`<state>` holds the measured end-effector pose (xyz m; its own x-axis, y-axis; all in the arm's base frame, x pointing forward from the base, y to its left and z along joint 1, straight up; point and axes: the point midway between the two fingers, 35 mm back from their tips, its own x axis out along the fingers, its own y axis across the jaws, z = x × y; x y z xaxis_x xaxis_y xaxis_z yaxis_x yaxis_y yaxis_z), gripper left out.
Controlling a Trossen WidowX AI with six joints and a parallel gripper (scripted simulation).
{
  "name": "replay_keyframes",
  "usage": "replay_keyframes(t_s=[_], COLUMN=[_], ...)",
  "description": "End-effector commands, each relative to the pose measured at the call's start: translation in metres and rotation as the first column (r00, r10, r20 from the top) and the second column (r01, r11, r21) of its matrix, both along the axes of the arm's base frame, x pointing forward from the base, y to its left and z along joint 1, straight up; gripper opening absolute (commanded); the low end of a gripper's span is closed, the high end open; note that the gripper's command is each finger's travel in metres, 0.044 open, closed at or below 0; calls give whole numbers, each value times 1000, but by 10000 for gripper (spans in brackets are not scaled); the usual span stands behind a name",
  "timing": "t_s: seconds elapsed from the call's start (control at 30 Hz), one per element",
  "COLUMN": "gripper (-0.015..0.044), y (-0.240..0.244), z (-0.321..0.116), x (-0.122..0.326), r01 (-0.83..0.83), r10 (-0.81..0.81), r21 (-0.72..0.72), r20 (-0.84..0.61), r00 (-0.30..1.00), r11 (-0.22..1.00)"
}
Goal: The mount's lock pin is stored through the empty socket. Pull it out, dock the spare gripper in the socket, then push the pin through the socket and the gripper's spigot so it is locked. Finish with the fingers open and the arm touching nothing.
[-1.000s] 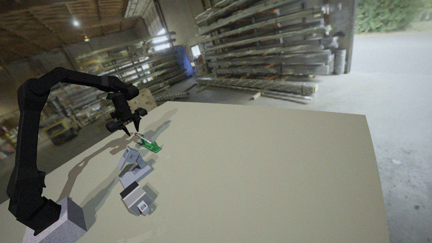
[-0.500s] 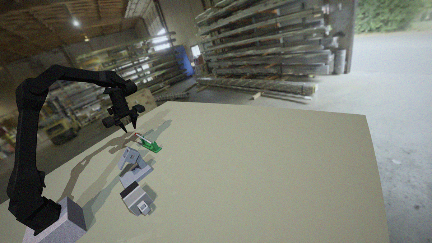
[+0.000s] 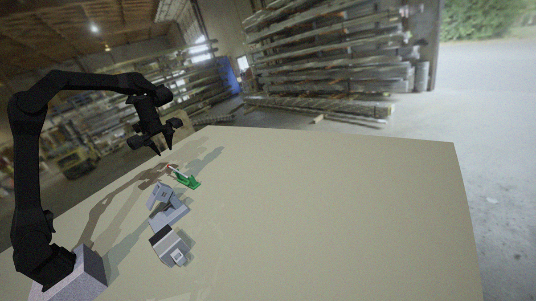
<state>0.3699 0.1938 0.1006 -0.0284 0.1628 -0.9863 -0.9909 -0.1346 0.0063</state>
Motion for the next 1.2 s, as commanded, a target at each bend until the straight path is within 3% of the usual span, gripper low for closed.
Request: replay_keyframes(t_s=[0.0,0.13,0.33,1.17], gripper=[180,180,180,180], y=[-11,-10,-10,-9], z=[18,5,-50,-84], x=[3,5,5,7], r01=[-11,-11,-11,-11], r10=[11,11,11,11], r21=[4,4,4,4], r20=[36,36,36,36], r00=[999,999,999,999], r11=[1000,1000,1000,1000])
